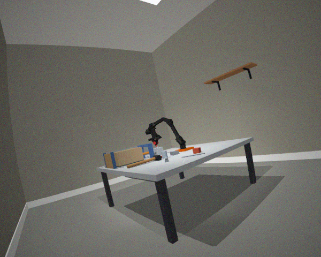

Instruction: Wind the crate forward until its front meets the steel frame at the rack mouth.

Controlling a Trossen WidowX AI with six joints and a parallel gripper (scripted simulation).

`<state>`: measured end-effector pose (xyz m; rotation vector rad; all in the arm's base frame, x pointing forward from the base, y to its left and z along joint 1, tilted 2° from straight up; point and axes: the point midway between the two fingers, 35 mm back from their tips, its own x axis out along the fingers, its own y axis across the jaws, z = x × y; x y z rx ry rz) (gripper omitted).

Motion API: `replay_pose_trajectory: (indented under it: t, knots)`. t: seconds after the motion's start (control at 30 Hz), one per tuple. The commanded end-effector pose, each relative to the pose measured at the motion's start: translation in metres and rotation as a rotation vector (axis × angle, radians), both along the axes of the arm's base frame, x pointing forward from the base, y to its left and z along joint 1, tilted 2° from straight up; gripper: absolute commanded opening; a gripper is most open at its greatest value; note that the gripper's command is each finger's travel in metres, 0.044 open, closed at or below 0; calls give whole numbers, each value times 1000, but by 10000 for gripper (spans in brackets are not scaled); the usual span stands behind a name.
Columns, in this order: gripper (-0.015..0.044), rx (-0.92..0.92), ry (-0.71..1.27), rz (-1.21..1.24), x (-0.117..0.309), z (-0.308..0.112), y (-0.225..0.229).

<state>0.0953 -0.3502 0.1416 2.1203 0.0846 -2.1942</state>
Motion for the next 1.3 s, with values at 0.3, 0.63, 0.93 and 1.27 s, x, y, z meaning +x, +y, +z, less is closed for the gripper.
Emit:
replay_pose_trajectory:
  t: [0.3, 0.63, 0.93, 1.27]
  knots:
    - [0, -14, -16, 5, 24, -2, -13]
    - [0, -14, -17, 5, 38, -2, -17]
    - [0, -14, -17, 5, 50, -2, -18]
    - [0, -14, -19, 5, 64, -2, -18]
